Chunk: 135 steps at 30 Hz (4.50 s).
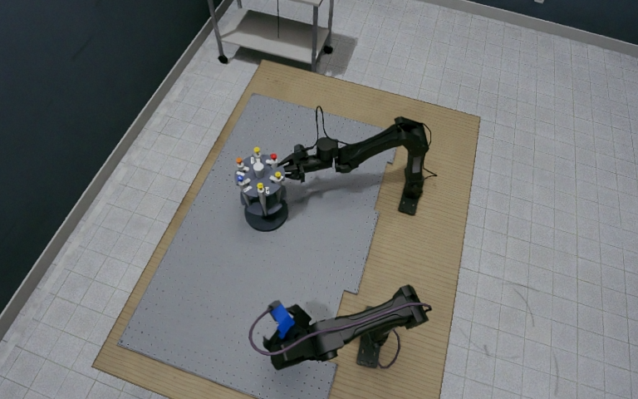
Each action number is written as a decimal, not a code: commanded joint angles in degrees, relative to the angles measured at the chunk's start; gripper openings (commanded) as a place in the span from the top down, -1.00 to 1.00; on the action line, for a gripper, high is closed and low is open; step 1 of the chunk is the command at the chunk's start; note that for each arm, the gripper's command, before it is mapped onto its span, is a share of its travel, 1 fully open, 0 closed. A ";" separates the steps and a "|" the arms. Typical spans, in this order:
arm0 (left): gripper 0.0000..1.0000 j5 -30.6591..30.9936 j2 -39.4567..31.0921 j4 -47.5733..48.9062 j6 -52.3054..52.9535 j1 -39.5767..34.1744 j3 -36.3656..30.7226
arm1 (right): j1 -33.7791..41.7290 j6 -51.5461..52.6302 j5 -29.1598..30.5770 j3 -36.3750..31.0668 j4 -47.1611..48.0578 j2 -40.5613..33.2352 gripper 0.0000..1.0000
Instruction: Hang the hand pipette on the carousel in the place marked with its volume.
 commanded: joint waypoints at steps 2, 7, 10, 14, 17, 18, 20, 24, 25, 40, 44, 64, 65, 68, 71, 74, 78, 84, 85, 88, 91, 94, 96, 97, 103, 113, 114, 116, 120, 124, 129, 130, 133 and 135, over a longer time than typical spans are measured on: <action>-1.00 1.13 -0.26 0.74 0.50 0.32 0.81 | 0.21 0.28 -0.04 2.31 -1.62 -2.12 0.77; -1.00 1.13 -0.26 0.74 0.50 0.32 0.81 | 0.26 0.26 0.00 2.56 -2.12 -2.33 0.77; -1.00 1.13 -0.26 0.74 0.50 0.32 0.81 | 0.26 0.26 0.00 2.57 -2.15 -2.33 0.77; -1.00 1.13 -0.26 0.74 0.50 0.32 0.81 | 0.26 0.26 0.00 2.54 -1.68 -2.36 0.77; -1.00 1.13 -0.26 0.74 0.50 0.32 0.81 | 0.26 0.26 0.00 2.54 -1.66 -2.36 0.77; -1.00 1.13 -0.26 0.74 0.50 0.32 0.81 | 0.26 0.26 0.00 2.54 -1.66 -2.36 0.77; -1.00 1.13 -0.26 0.74 0.50 0.32 0.81 | 0.26 0.26 0.00 2.54 -1.66 -2.36 0.77; -1.00 1.13 -0.26 0.74 0.50 0.32 0.81 | 0.26 0.26 0.00 2.54 -1.66 -2.36 0.77; -1.00 1.13 -0.26 0.74 0.50 0.32 0.81 | 0.26 0.26 0.00 2.54 -1.66 -2.36 0.77; -1.00 1.13 -0.26 0.74 0.50 0.32 0.81 | 0.26 0.26 0.00 2.54 -1.66 -2.36 0.77; -1.00 1.13 -0.26 0.74 0.50 0.32 0.81 | 0.26 0.26 0.00 2.54 -1.66 -2.36 0.77; -1.00 1.13 -0.26 0.74 0.50 0.32 0.81 | 0.33 0.27 0.06 2.73 -2.35 -2.94 0.77; -1.00 1.13 -0.26 0.74 0.50 0.32 0.81 | 0.33 0.27 0.06 2.74 -2.35 -2.94 0.77; -1.00 1.13 -0.26 0.74 0.50 0.32 0.81 | 0.33 0.27 0.06 2.75 -2.37 -2.72 0.77; -1.00 1.13 -0.26 0.74 0.50 0.32 0.81 | 0.33 0.27 0.06 2.75 -2.37 -2.72 0.77; -1.00 1.13 -0.26 0.74 0.50 0.32 0.81 | 0.33 0.27 0.06 2.75 -2.37 -2.72 0.77; -1.00 1.13 -0.26 0.74 0.50 0.32 0.81 | 0.33 0.27 0.06 2.75 -2.37 -2.72 0.77; -1.00 1.13 -0.26 0.74 0.50 0.32 0.81 | 0.33 0.27 0.06 2.75 -2.37 -2.72 0.77; -1.00 1.13 -0.26 0.74 0.50 0.32 0.81 | 0.33 0.27 0.06 2.75 -2.37 -2.72 0.77; -1.00 1.13 -0.26 0.74 0.50 0.32 0.81 | 0.33 0.27 0.06 2.75 -2.37 -2.72 0.77; -1.00 1.13 -0.26 0.74 0.50 0.32 0.81 | 0.33 0.27 0.06 2.75 -2.37 -2.72 0.77; -1.00 1.13 -0.26 0.74 0.50 0.32 0.81 | 0.33 0.27 0.06 2.75 -2.37 -2.72 0.77; -1.00 1.13 -0.26 0.74 0.50 0.32 0.81 | 0.33 0.27 0.06 2.75 -2.37 -2.72 0.77; -1.00 1.13 -0.26 0.74 0.50 0.32 0.81 | 0.33 0.27 0.06 2.75 -2.37 -2.72 0.77; -1.00 1.13 -0.26 0.74 0.50 0.32 0.81 | 0.33 0.27 0.06 2.75 -2.37 -2.72 0.77; -1.00 1.13 -0.26 0.74 0.50 0.32 0.81 | -1.41 -0.47 -3.32 2.82 -0.89 -0.53 0.77; -1.00 1.13 -0.26 0.74 0.50 0.32 0.81 | -2.29 -0.86 -6.04 2.86 -0.32 -0.22 0.77; -1.00 1.13 -0.26 0.74 0.50 0.32 0.81 | -3.99 -1.29 -11.45 3.20 0.71 0.60 0.77; -1.00 1.13 -0.26 0.74 0.50 0.32 0.81 | -5.14 -0.67 -15.40 4.02 1.42 1.63 0.77; -1.00 1.13 -0.26 0.74 0.50 0.32 0.81 | -4.11 -0.55 -15.75 3.94 1.69 -0.35 0.77; -1.00 1.13 -0.26 0.74 0.50 0.32 0.81 | -4.16 -0.51 -15.77 3.98 1.72 -0.33 0.77; -1.00 1.13 -0.26 0.74 0.50 0.32 0.81 | -4.16 -0.51 -15.77 3.98 1.72 -0.33 0.77; -1.00 1.13 -0.26 0.74 0.50 0.32 0.81 | -4.16 -0.51 -15.77 3.98 1.73 -0.33 0.77; -1.00 1.13 -0.26 0.74 0.50 0.32 0.81 | -4.16 -0.51 -15.77 3.98 1.73 -0.33 0.77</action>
